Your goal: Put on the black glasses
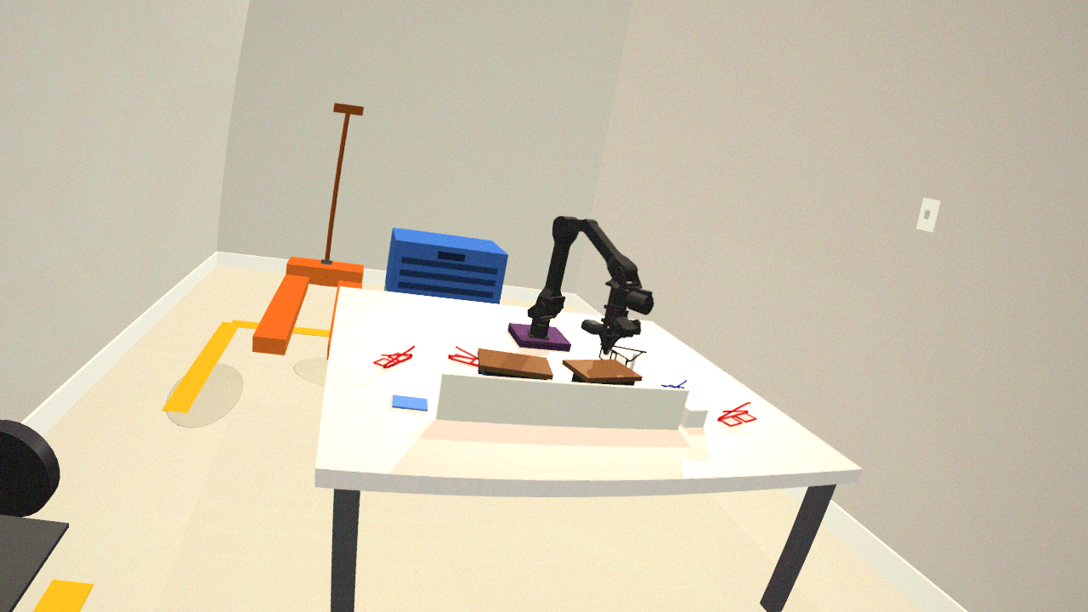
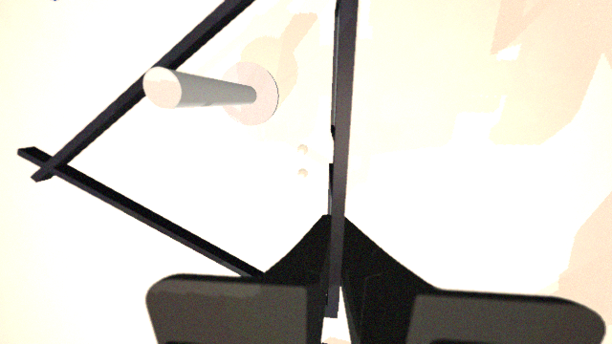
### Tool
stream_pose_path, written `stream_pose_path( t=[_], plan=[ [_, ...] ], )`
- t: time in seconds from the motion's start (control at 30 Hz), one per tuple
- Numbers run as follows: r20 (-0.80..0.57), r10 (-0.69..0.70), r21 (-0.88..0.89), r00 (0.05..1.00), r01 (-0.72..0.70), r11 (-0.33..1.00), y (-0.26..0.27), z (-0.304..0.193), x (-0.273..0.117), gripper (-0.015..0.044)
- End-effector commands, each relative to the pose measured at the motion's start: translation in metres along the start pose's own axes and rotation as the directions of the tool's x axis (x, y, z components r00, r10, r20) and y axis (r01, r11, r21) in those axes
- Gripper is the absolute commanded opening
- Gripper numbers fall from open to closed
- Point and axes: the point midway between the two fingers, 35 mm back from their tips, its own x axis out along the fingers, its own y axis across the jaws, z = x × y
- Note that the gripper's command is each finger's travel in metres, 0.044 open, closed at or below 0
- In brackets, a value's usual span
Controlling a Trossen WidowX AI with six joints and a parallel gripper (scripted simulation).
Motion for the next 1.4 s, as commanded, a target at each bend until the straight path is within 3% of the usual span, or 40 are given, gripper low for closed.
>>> stream_pose_path(
  t=[0.0, 1.37],
  plan=[
    [0.010, 0.000, -0.003, 1.000, 0.000, 1.000, -0.002, -0.003, -0.002, 0.0000],
    [0.008, -0.001, -0.003, 1.000, 0.001, 1.000, -0.013, -0.026, -0.002, 0.0000]
  ],
)
